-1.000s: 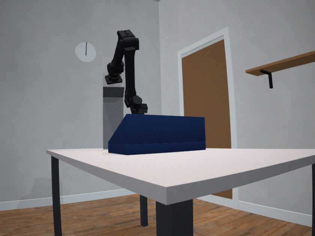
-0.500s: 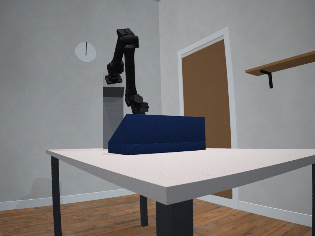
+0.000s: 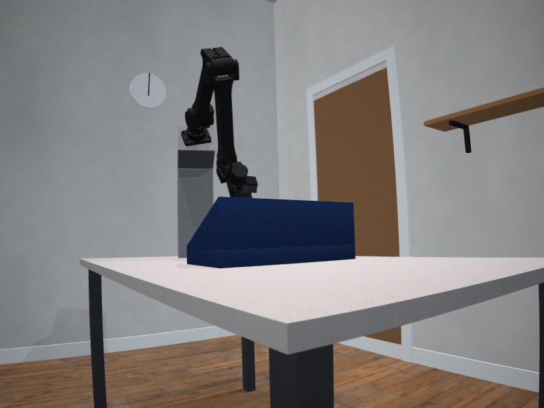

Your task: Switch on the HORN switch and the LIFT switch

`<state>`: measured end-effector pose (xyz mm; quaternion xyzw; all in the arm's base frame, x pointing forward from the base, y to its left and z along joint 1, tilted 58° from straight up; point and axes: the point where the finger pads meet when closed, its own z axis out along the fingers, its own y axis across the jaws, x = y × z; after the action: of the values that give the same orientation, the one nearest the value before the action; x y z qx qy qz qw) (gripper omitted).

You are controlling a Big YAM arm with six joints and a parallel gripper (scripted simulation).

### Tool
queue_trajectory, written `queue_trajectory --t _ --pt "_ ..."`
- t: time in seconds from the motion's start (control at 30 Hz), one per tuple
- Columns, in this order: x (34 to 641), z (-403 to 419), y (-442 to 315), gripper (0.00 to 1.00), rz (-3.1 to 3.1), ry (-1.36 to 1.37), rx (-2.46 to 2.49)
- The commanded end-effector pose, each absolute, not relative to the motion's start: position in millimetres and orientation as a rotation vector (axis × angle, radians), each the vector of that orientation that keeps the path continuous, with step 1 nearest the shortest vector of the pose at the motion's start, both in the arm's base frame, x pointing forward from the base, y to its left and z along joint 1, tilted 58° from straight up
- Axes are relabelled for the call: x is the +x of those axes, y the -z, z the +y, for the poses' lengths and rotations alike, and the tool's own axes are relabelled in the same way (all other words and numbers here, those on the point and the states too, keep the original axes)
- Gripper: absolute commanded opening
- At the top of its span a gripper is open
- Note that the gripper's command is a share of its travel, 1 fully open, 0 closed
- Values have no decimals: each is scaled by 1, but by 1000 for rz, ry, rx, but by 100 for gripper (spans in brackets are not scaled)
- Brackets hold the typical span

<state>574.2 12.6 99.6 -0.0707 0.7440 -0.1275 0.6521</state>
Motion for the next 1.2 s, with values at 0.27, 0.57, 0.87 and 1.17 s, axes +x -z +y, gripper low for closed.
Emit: queue_trajectory --t 0.27,0.57,0.87,1.17 --pt "578 27 -132 0 1629 272 -167" --pt "579 28 -135 0 1626 271 -166" --pt "579 28 -136 0 1624 271 -165" --pt "579 28 -136 0 1624 271 -165"
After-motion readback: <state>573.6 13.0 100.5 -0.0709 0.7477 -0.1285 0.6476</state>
